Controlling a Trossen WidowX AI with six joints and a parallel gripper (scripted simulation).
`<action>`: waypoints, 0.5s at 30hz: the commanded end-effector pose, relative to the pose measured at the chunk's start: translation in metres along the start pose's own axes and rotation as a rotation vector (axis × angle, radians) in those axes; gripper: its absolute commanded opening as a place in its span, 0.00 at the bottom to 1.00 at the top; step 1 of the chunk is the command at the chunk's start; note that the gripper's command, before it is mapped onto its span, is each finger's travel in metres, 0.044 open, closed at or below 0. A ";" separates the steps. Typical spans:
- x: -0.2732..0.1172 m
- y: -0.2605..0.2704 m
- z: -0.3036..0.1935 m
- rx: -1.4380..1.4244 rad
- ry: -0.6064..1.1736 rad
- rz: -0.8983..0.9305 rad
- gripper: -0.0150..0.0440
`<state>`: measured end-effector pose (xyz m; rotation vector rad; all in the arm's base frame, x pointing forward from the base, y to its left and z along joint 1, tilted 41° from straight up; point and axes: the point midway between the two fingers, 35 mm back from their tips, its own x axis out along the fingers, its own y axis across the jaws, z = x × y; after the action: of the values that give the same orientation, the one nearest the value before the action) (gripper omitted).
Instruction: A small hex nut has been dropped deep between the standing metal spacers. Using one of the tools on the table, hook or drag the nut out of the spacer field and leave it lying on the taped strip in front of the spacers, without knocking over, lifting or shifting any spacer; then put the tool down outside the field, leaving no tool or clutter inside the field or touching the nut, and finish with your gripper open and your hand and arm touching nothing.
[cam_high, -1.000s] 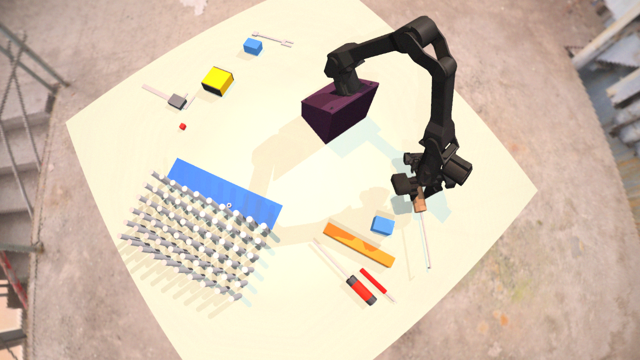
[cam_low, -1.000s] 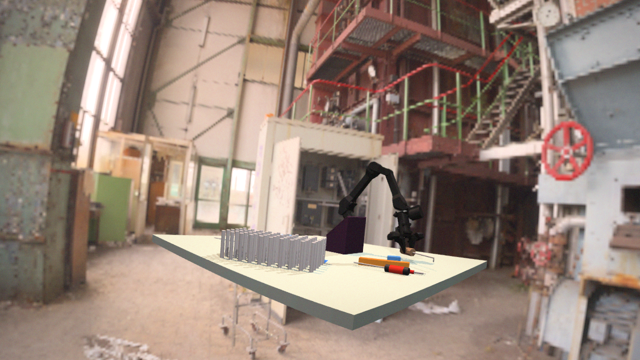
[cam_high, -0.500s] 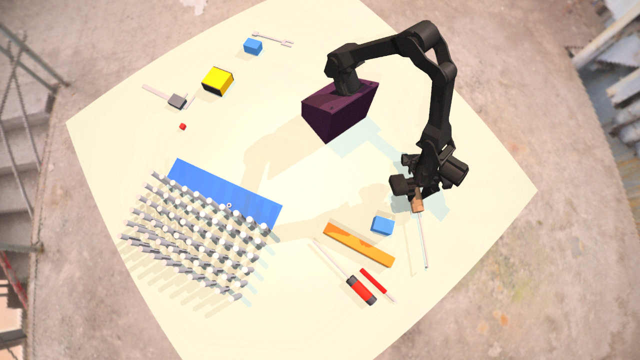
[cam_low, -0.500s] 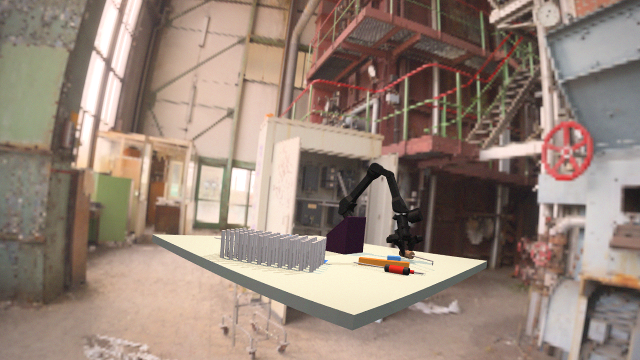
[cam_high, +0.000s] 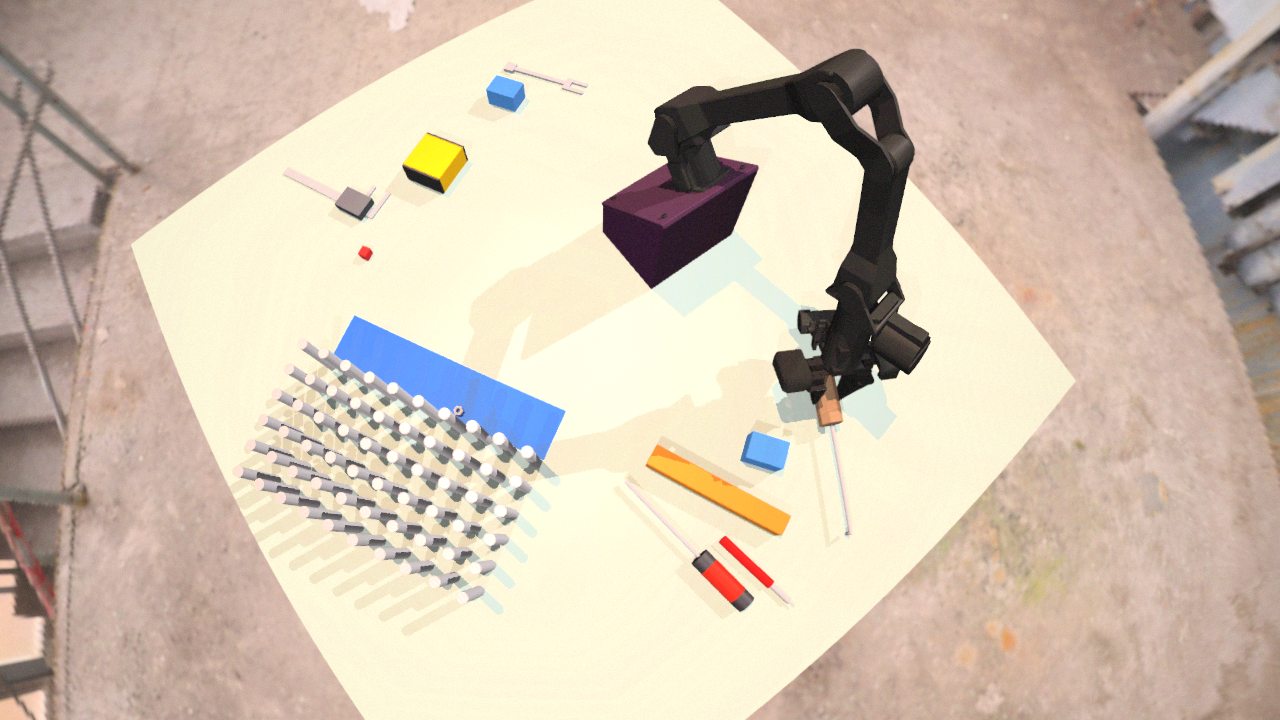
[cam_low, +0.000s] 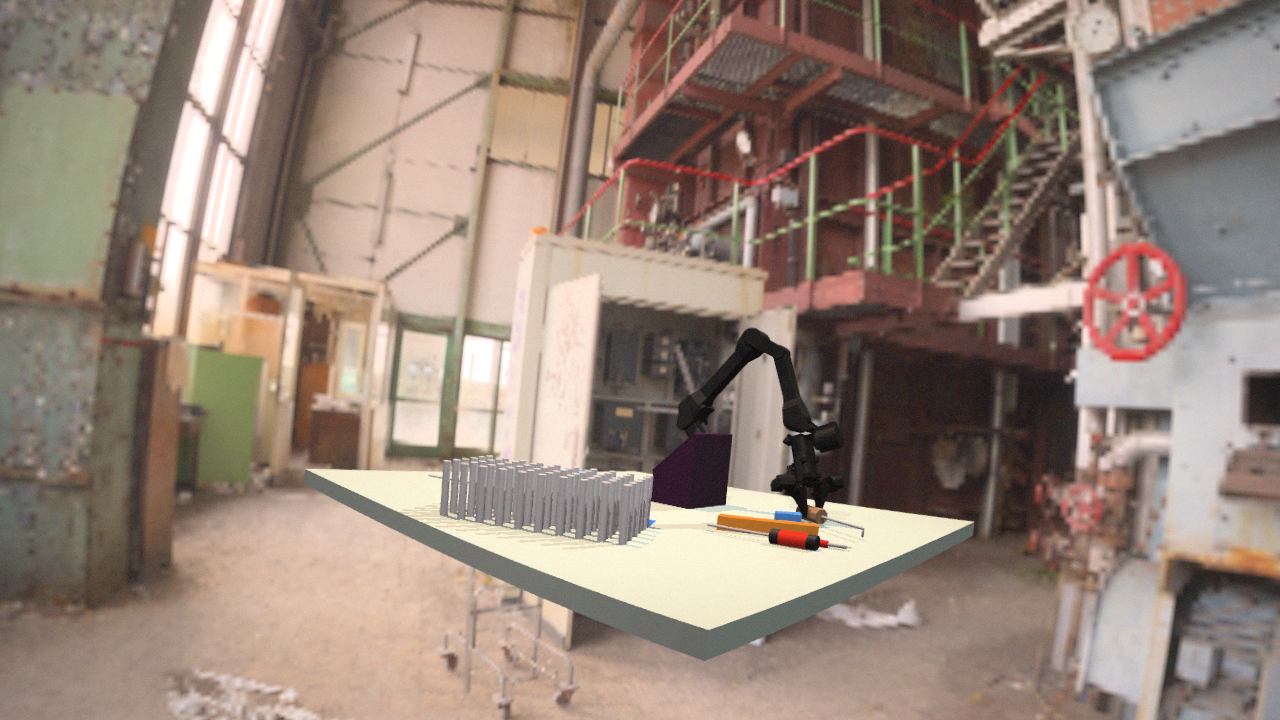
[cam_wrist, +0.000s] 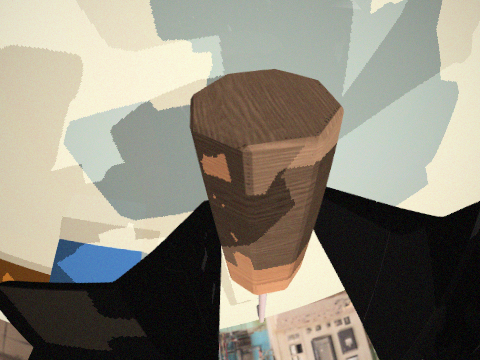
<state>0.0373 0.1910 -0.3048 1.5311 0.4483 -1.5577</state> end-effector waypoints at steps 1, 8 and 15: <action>0.004 0.001 0.004 0.004 -0.005 0.002 0.25; 0.001 0.000 0.001 0.000 -0.001 0.000 0.57; 0.001 0.000 0.001 0.000 -0.001 0.000 0.88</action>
<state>0.0372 0.1895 -0.3053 1.5294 0.4462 -1.5576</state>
